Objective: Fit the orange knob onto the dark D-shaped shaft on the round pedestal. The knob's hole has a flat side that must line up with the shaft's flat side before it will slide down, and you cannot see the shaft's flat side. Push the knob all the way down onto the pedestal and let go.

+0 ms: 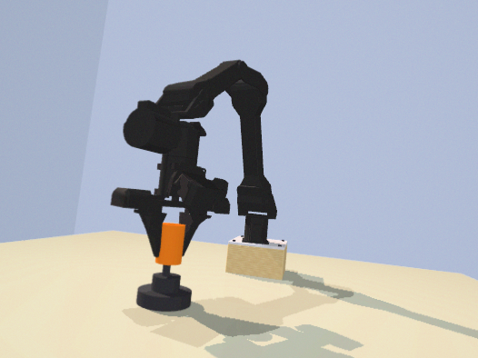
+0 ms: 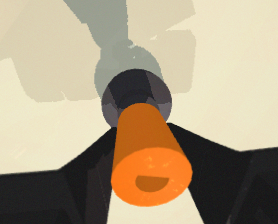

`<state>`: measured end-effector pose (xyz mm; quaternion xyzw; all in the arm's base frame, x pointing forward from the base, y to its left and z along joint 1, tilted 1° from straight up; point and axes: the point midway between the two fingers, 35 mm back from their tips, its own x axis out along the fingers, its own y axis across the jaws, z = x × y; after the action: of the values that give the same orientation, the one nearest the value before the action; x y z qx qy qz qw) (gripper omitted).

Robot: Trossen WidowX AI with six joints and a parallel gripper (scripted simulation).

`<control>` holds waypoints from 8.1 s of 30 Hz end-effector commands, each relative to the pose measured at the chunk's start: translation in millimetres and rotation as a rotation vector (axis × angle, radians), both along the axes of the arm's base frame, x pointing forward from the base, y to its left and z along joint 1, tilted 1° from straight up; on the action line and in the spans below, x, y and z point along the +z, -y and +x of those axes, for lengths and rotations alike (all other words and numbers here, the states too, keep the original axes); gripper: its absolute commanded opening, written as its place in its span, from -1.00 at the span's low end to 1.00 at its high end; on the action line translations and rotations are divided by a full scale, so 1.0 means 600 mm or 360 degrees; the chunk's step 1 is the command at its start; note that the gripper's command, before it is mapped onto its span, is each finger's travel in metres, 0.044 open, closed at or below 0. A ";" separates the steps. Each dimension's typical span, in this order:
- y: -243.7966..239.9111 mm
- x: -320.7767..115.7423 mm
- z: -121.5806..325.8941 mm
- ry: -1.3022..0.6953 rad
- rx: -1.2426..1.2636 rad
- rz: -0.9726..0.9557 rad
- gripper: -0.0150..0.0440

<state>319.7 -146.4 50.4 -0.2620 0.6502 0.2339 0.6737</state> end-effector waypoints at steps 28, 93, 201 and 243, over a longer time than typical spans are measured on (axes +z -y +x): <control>0.000 -0.005 0.001 -0.0002 0.0327 -0.0019 -0.49; 0.001 -0.001 0.002 -0.0020 0.0992 -0.0051 -0.49; 0.000 -0.005 0.002 -0.0038 0.1658 -0.0082 -0.49; 0.001 -0.001 0.002 -0.0047 0.1991 -0.0098 -0.49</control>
<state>320.1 -146.4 48.1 -0.6072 0.3909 0.5685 0.3941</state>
